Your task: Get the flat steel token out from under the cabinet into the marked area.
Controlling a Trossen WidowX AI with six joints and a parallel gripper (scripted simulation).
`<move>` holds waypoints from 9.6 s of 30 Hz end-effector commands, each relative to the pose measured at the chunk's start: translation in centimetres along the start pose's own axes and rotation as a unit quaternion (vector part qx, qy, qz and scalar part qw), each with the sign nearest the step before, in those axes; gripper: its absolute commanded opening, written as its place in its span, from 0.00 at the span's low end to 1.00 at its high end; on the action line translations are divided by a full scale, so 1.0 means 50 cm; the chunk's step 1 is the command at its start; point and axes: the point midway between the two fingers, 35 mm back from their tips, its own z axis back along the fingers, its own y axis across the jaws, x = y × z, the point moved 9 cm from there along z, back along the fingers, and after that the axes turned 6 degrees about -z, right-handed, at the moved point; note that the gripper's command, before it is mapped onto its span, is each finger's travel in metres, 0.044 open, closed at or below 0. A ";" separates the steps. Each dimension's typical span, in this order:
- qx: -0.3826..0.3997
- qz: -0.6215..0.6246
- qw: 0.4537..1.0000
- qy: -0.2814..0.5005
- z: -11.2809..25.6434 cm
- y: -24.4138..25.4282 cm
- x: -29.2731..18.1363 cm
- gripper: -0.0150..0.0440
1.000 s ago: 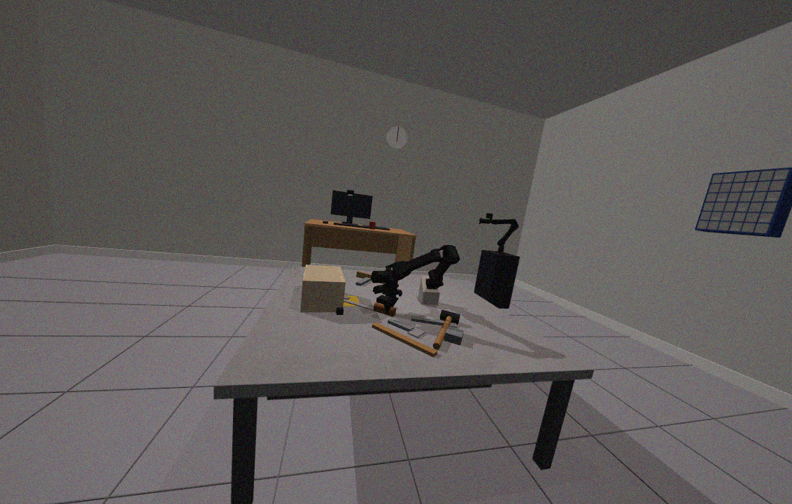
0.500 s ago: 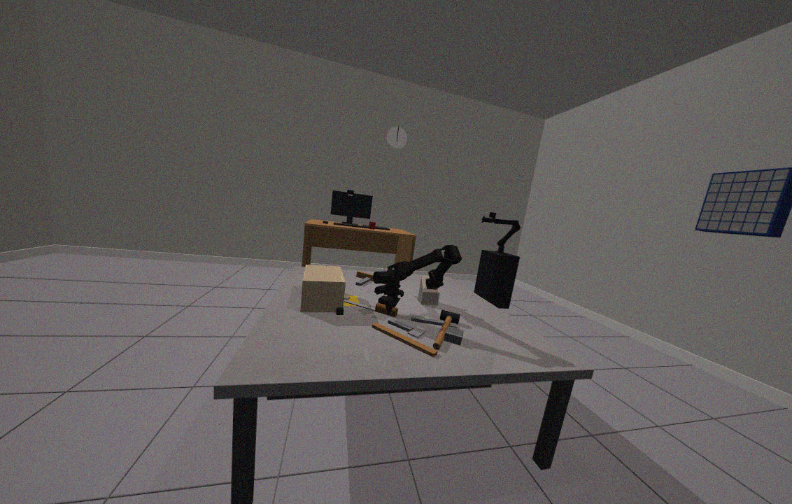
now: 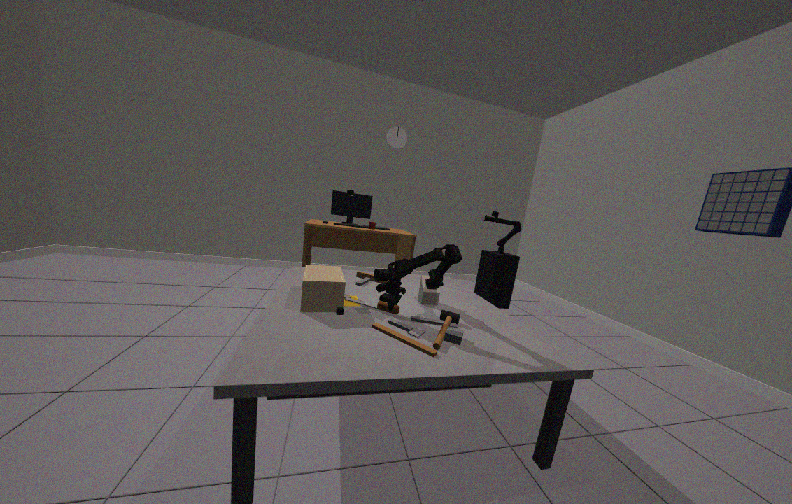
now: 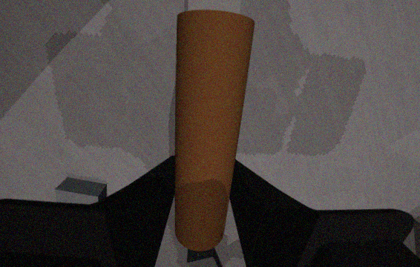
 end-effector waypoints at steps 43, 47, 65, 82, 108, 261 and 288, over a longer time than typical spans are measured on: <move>0.011 -0.074 0.997 -0.009 0.021 0.062 -0.068 0.25; 0.011 -0.076 0.997 -0.009 0.021 0.072 -0.076 0.25; 0.011 -0.078 0.997 -0.009 0.022 0.111 -0.105 0.25; 0.012 -0.078 0.997 -0.009 0.023 0.143 -0.124 0.25; 0.012 -0.078 0.997 -0.009 0.024 0.143 -0.069 0.25; 0.009 -0.070 0.997 -0.006 0.000 0.139 -0.025 0.51; 0.011 -0.061 0.998 -0.008 -0.004 0.141 -0.061 0.25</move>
